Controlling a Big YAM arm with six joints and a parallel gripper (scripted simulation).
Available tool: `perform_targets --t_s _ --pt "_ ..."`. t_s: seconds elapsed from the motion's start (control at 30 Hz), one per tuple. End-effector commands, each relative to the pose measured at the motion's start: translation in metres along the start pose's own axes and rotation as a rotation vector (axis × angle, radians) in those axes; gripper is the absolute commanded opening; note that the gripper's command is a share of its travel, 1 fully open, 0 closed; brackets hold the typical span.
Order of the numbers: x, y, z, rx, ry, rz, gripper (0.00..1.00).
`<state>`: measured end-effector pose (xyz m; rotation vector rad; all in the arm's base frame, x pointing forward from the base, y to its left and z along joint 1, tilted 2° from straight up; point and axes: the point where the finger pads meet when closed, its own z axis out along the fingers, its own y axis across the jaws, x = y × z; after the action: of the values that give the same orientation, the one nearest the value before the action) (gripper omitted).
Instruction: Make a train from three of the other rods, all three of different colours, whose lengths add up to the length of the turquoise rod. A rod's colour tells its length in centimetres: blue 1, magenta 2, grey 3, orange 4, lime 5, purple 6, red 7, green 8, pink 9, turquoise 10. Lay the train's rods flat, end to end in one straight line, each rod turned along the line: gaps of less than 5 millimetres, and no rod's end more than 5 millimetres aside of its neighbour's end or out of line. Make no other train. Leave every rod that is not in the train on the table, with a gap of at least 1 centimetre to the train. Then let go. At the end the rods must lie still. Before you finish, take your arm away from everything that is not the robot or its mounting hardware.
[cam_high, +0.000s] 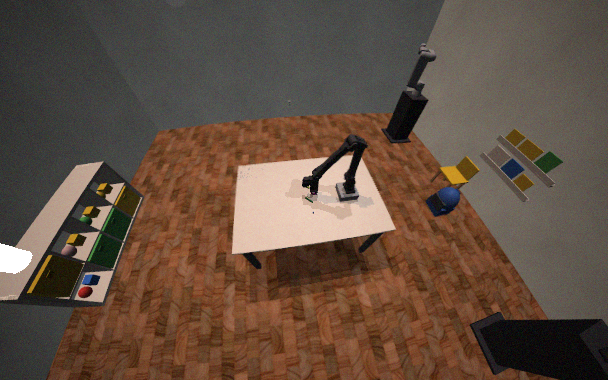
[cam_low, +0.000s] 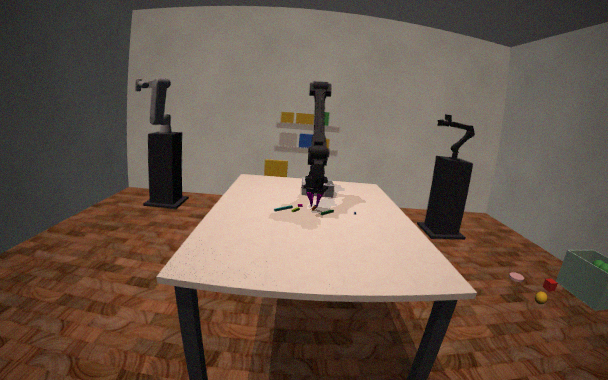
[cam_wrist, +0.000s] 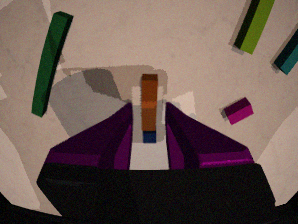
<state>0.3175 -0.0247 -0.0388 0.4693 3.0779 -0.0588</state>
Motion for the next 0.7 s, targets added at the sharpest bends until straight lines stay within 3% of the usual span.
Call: perform_targets --t_s 0.0,0.13,0.23,0.4,0.67 --pt "-0.001 -0.004 0.005 0.003 0.006 0.015 0.23" --pt "-0.004 -0.003 -0.001 0.004 0.01 0.014 0.23" --pt "-0.023 0.002 -0.024 -0.01 -0.048 0.017 0.23" --pt "-0.023 0.004 -0.037 -0.011 -0.049 0.014 0.23" --pt "-0.023 0.008 -0.084 -0.014 -0.055 0.004 0.23"
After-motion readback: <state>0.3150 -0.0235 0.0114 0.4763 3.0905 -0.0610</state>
